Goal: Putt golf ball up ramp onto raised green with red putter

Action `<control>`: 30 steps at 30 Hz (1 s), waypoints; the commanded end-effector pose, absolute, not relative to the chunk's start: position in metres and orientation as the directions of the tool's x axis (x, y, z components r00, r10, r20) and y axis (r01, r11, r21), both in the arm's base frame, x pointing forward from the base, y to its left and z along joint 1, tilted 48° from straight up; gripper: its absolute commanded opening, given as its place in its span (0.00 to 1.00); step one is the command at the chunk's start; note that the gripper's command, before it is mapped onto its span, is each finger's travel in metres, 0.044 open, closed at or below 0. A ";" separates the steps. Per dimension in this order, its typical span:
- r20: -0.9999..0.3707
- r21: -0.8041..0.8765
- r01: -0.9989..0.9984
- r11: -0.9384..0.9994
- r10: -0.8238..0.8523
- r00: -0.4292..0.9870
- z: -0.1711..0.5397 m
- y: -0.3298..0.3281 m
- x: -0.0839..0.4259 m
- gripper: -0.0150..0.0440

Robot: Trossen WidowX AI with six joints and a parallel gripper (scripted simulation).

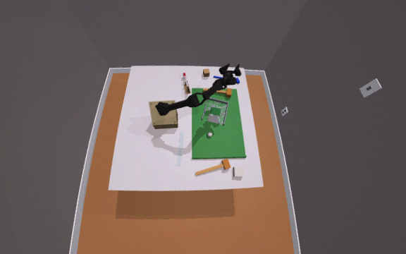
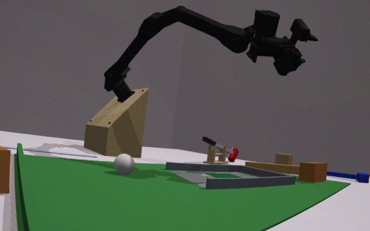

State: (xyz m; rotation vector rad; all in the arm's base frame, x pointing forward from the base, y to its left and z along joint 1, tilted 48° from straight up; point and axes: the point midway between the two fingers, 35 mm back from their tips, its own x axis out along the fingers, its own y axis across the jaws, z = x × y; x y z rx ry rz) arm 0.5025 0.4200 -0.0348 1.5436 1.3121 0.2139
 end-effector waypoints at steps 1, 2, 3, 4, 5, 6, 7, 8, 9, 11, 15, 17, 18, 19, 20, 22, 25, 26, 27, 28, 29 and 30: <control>-0.668 0.735 0.450 0.508 0.655 0.352 -0.100 0.408 0.462 1.00; -0.695 0.715 0.421 0.558 0.632 0.344 -0.108 0.405 0.456 1.00; -0.719 0.694 0.391 0.605 0.608 0.337 -0.116 0.403 0.450 1.00; -0.743 0.669 0.360 0.650 0.583 0.329 -0.123 0.400 0.444 1.00; -0.765 0.643 0.328 0.692 0.558 0.321 -0.130 0.397 0.437 1.00; -0.787 0.613 0.293 0.734 0.532 0.313 -0.137 0.393 0.431 1.00; -0.807 0.580 0.257 0.773 0.505 0.304 -0.143 0.390 0.425 1.00; -0.828 0.545 0.218 0.810 0.477 0.296 -0.150 0.386 0.418 1.00; -0.847 0.507 0.178 0.844 0.448 0.287 -0.156 0.382 0.411 1.00; -0.882 0.423 0.090 0.902 0.387 0.268 -0.168 0.373 0.398 1.00; -0.940 0.235 -0.106 0.966 0.254 0.229 -0.190 0.352 0.369 1.00; -0.960 0.141 -0.209 0.968 0.185 0.209 -0.198 0.341 0.355 1.00; -0.968 0.096 -0.260 0.961 0.150 0.200 -0.202 0.335 0.348 1.00; -0.975 0.051 -0.313 0.948 0.115 0.191 -0.206 0.329 0.341 1.00; -0.980 0.007 -0.366 0.930 0.079 0.182 -0.210 0.323 0.334 1.00; -0.986 -0.074 -0.472 0.878 0.006 0.165 -0.215 0.310 0.320 1.00; -0.984 -0.174 -0.628 0.758 -0.107 0.144 -0.222 0.290 0.299 1.00; -0.980 -0.200 -0.677 0.708 -0.145 0.138 -0.223 0.283 0.292 1.00; -0.974 -0.222 -0.724 0.653 -0.182 0.134 -0.224 0.275 0.285 1.00; -0.967 -0.238 -0.769 0.594 -0.220 0.129 -0.225 0.268 0.279 1.00; -0.958 -0.249 -0.810 0.530 -0.258 0.126 -0.225 0.261 0.273 1.00; -0.948 -0.255 -0.848 0.464 -0.295 0.124 -0.225 0.253 0.266 1.00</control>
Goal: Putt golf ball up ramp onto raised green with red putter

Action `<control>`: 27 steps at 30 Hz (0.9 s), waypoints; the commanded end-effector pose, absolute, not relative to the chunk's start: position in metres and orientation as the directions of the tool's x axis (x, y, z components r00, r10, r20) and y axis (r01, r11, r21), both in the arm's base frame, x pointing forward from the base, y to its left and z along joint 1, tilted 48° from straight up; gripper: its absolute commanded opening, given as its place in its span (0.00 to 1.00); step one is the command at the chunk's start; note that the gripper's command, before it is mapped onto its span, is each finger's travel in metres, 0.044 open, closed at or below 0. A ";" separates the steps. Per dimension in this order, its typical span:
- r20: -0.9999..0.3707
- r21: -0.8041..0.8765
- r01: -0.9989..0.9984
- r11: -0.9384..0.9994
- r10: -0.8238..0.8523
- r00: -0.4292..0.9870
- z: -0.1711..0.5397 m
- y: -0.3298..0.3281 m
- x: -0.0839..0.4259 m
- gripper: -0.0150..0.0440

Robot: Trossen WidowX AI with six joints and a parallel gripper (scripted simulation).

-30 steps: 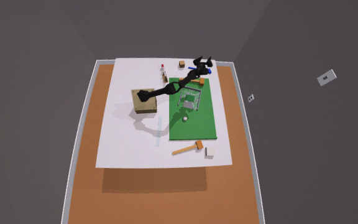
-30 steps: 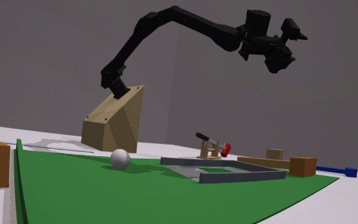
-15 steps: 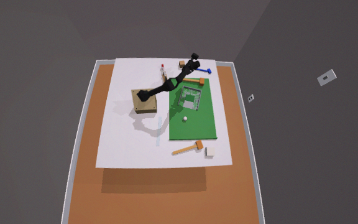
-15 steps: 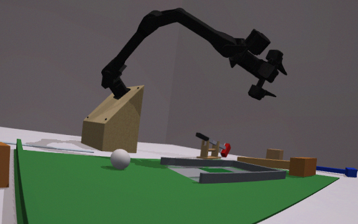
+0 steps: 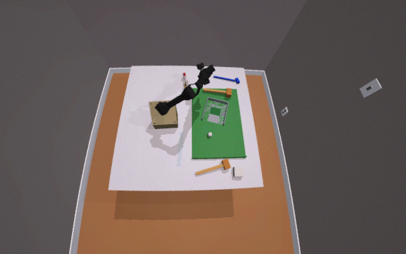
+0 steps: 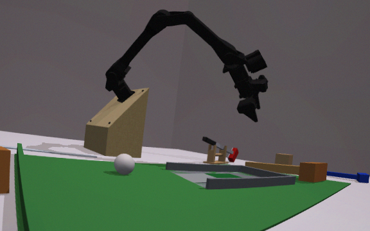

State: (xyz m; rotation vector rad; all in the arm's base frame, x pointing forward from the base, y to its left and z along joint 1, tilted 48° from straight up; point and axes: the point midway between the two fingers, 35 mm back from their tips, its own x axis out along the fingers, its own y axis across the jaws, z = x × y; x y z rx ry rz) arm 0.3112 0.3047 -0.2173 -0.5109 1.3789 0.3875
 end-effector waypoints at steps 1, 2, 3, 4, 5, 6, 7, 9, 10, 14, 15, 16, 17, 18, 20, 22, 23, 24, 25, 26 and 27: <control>-0.936 -0.255 -0.882 0.395 -0.331 0.122 -0.225 0.246 0.260 1.00; -0.922 -0.250 -0.913 0.324 -0.367 0.122 -0.224 0.238 0.255 1.00; -0.907 -0.238 -0.938 0.250 -0.403 0.123 -0.223 0.231 0.249 1.00; -0.891 -0.221 -0.959 0.177 -0.438 0.124 -0.222 0.224 0.243 1.00; -0.873 -0.197 -0.975 0.102 -0.472 0.127 -0.220 0.216 0.238 1.00; -0.854 -0.169 -0.985 0.031 -0.504 0.130 -0.218 0.209 0.233 1.00; -0.834 -0.136 -0.990 -0.038 -0.535 0.135 -0.216 0.202 0.228 1.00; -0.791 -0.054 -0.983 -0.173 -0.594 0.148 -0.211 0.188 0.218 1.00; -0.767 -0.005 -0.971 -0.237 -0.622 0.156 -0.207 0.181 0.214 1.00; -0.722 0.092 -0.935 -0.341 -0.670 0.173 -0.201 0.168 0.206 1.00; -0.722 0.092 -0.935 -0.341 -0.670 0.173 -0.201 0.168 0.206 1.00; -0.722 0.092 -0.935 -0.341 -0.670 0.173 -0.201 0.168 0.205 1.00; -0.722 0.092 -0.935 -0.341 -0.670 0.173 -0.200 0.167 0.203 1.00; -0.722 0.092 -0.935 -0.341 -0.670 0.173 -0.200 0.166 0.202 1.00; -0.722 0.092 -0.935 -0.341 -0.670 0.173 -0.200 0.166 0.202 1.00; -0.722 0.092 -0.935 -0.341 -0.670 0.173 -0.200 0.166 0.202 1.00; -0.722 0.092 -0.935 -0.341 -0.670 0.173 -0.200 0.166 0.202 1.00; -0.722 0.092 -0.935 -0.341 -0.670 0.173 -0.200 0.166 0.202 1.00; -0.722 0.092 -0.935 -0.341 -0.670 0.173 -0.200 0.166 0.202 1.00; -0.722 0.092 -0.935 -0.341 -0.670 0.173 -0.200 0.166 0.202 1.00; -0.722 0.092 -0.935 -0.341 -0.670 0.173 -0.200 0.166 0.202 1.00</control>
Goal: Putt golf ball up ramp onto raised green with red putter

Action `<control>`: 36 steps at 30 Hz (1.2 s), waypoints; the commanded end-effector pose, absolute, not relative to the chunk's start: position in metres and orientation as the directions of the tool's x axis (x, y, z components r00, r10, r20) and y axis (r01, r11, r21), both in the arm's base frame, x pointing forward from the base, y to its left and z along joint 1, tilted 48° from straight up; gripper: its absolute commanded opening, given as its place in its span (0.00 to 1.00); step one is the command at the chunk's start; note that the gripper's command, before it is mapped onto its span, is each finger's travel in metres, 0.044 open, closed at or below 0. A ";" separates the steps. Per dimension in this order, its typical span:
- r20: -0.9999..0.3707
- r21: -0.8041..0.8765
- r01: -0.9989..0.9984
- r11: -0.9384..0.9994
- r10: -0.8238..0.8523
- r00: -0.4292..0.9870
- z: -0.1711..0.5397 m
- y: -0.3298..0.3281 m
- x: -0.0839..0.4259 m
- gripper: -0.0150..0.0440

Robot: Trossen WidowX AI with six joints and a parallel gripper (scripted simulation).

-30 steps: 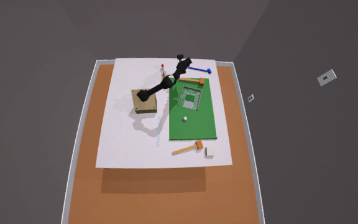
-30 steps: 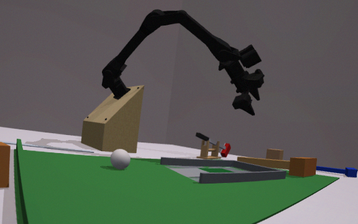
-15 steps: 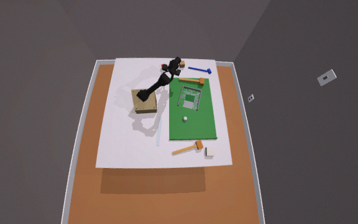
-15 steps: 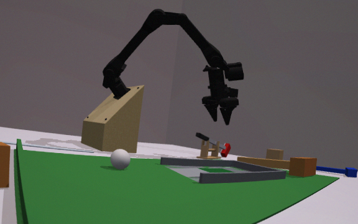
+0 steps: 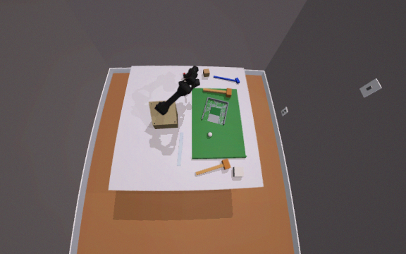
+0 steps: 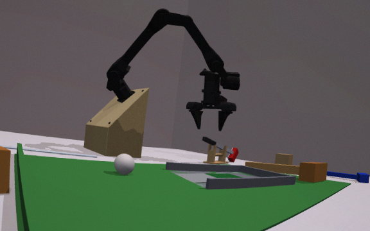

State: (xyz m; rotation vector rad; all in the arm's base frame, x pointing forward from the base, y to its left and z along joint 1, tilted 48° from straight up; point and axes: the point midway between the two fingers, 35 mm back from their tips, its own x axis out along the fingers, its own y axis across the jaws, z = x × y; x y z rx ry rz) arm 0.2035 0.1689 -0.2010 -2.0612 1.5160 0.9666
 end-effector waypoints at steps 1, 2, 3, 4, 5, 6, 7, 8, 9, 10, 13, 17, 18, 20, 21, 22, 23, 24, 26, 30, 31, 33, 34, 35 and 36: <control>-0.722 0.092 -0.935 -0.341 -0.670 0.173 -0.201 0.165 0.202 1.00; -0.722 0.092 -0.935 -0.341 -0.670 0.173 -0.203 0.162 0.203 1.00; -0.722 0.092 -0.935 -0.341 -0.670 0.173 -0.206 0.159 0.204 1.00; -0.722 0.092 -0.935 -0.341 -0.670 0.173 -0.210 0.155 0.205 1.00; -0.721 0.092 -0.936 -0.341 -0.670 0.174 -0.214 0.150 0.206 1.00; -0.721 0.092 -0.936 -0.341 -0.671 0.174 -0.216 0.149 0.206 1.00; -0.721 0.092 -0.936 -0.341 -0.671 0.174 -0.216 0.149 0.206 1.00; -0.721 0.092 -0.936 -0.341 -0.671 0.174 -0.215 0.149 0.206 1.00; -0.721 0.092 -0.936 -0.341 -0.671 0.174 -0.215 0.149 0.206 1.00; -0.721 0.092 -0.936 -0.341 -0.671 0.174 -0.217 0.147 0.206 1.00; -0.721 0.092 -0.936 -0.341 -0.671 0.174 -0.226 0.137 0.209 1.00; -0.720 0.092 -0.936 -0.341 -0.672 0.174 -0.231 0.131 0.210 1.00; -0.720 0.092 -0.936 -0.341 -0.672 0.174 -0.231 0.131 0.210 1.00; -0.720 0.092 -0.936 -0.341 -0.672 0.174 -0.232 0.131 0.210 1.00; -0.720 0.092 -0.936 -0.341 -0.672 0.174 -0.232 0.130 0.211 1.00; -0.720 0.092 -0.936 -0.341 -0.672 0.174 -0.233 0.130 0.211 1.00; -0.720 0.092 -0.936 -0.341 -0.672 0.174 -0.234 0.129 0.211 1.00; -0.720 0.092 -0.936 -0.341 -0.672 0.174 -0.235 0.128 0.211 1.00; -0.720 0.092 -0.936 -0.341 -0.672 0.174 -0.237 0.125 0.212 1.00; -0.720 0.092 -0.936 -0.341 -0.672 0.174 -0.241 0.121 0.213 1.00; -0.720 0.092 -0.936 -0.341 -0.672 0.174 -0.242 0.119 0.214 1.00; -0.719 0.092 -0.936 -0.341 -0.672 0.174 -0.244 0.117 0.214 1.00; -0.719 0.092 -0.936 -0.341 -0.673 0.174 -0.245 0.116 0.214 1.00; -0.719 0.092 -0.936 -0.341 -0.673 0.174 -0.246 0.115 0.215 1.00; -0.719 0.092 -0.936 -0.341 -0.673 0.174 -0.247 0.114 0.215 1.00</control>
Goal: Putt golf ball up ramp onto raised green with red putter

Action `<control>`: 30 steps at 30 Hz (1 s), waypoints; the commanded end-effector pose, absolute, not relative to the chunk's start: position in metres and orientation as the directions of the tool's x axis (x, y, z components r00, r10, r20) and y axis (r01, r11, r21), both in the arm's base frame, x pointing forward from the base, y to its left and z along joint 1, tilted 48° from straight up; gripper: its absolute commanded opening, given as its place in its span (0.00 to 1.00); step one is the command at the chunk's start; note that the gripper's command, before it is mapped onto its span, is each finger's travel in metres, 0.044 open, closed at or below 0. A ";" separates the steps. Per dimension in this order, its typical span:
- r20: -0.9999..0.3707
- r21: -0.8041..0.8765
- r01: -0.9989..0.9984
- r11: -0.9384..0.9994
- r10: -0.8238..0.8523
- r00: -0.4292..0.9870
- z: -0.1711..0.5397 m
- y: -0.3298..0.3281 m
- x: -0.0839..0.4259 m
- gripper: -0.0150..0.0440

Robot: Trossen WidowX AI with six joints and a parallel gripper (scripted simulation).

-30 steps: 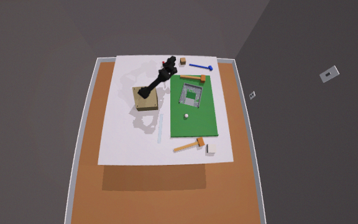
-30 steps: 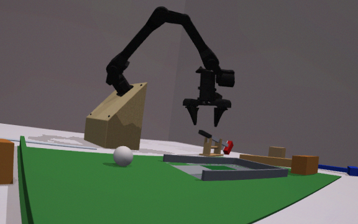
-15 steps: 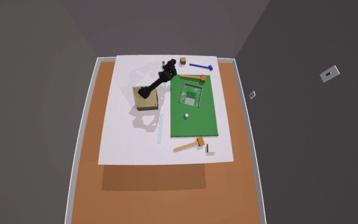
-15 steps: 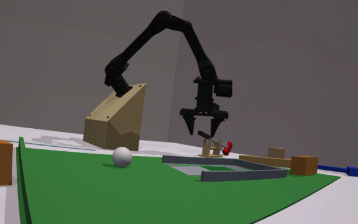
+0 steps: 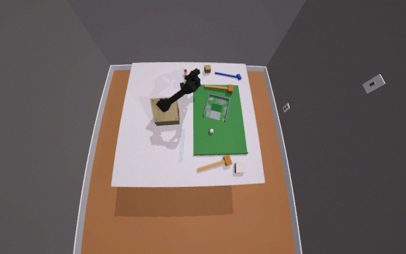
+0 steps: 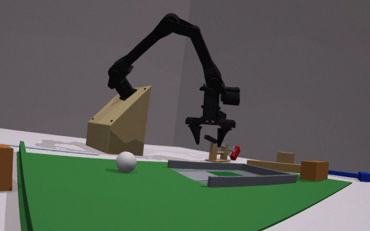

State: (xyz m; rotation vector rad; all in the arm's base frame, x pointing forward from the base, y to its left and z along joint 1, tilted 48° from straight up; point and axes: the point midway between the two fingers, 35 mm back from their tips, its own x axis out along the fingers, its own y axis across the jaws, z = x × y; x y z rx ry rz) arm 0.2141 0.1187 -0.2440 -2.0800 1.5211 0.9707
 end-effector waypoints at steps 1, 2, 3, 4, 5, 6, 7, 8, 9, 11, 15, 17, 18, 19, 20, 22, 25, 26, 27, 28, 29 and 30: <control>-0.719 0.092 -0.936 -0.341 -0.673 0.174 -0.247 0.114 0.215 1.00; -0.719 0.092 -0.936 -0.341 -0.673 0.174 -0.247 0.114 0.215 1.00; -0.721 0.090 -0.937 -0.337 -0.671 0.172 -0.245 0.117 0.214 0.96; -0.721 0.090 -0.937 -0.337 -0.671 0.172 -0.245 0.117 0.214 0.91; -0.721 0.090 -0.937 -0.337 -0.671 0.172 -0.245 0.117 0.214 0.87; -0.721 0.090 -0.937 -0.337 -0.671 0.172 -0.245 0.117 0.214 0.82; -0.721 0.090 -0.937 -0.337 -0.671 0.172 -0.245 0.117 0.214 0.78; -0.721 0.090 -0.937 -0.337 -0.671 0.172 -0.245 0.117 0.214 0.73; -0.721 0.090 -0.937 -0.337 -0.671 0.172 -0.245 0.117 0.214 0.69; -0.721 0.090 -0.937 -0.337 -0.671 0.172 -0.245 0.117 0.214 0.60; -0.721 0.090 -0.937 -0.337 -0.671 0.172 -0.245 0.117 0.214 0.42; -0.721 0.090 -0.937 -0.337 -0.671 0.172 -0.245 0.117 0.214 0.33; -0.721 0.090 -0.937 -0.337 -0.671 0.172 -0.245 0.117 0.214 0.29; -0.721 0.090 -0.937 -0.337 -0.671 0.172 -0.245 0.117 0.214 0.28; -0.721 0.090 -0.937 -0.337 -0.671 0.172 -0.245 0.117 0.214 0.27; -0.721 0.090 -0.937 -0.337 -0.671 0.172 -0.245 0.117 0.214 0.25; -0.722 0.090 -0.937 -0.338 -0.670 0.172 -0.243 0.120 0.214 0.25; -0.722 0.090 -0.937 -0.338 -0.670 0.172 -0.240 0.123 0.214 0.25; -0.723 0.090 -0.937 -0.338 -0.669 0.172 -0.237 0.128 0.213 0.25; -0.724 0.090 -0.937 -0.338 -0.668 0.172 -0.233 0.133 0.213 0.25; -0.724 0.090 -0.937 -0.339 -0.668 0.172 -0.228 0.138 0.212 0.25; -0.725 0.090 -0.937 -0.339 -0.667 0.172 -0.223 0.145 0.211 0.25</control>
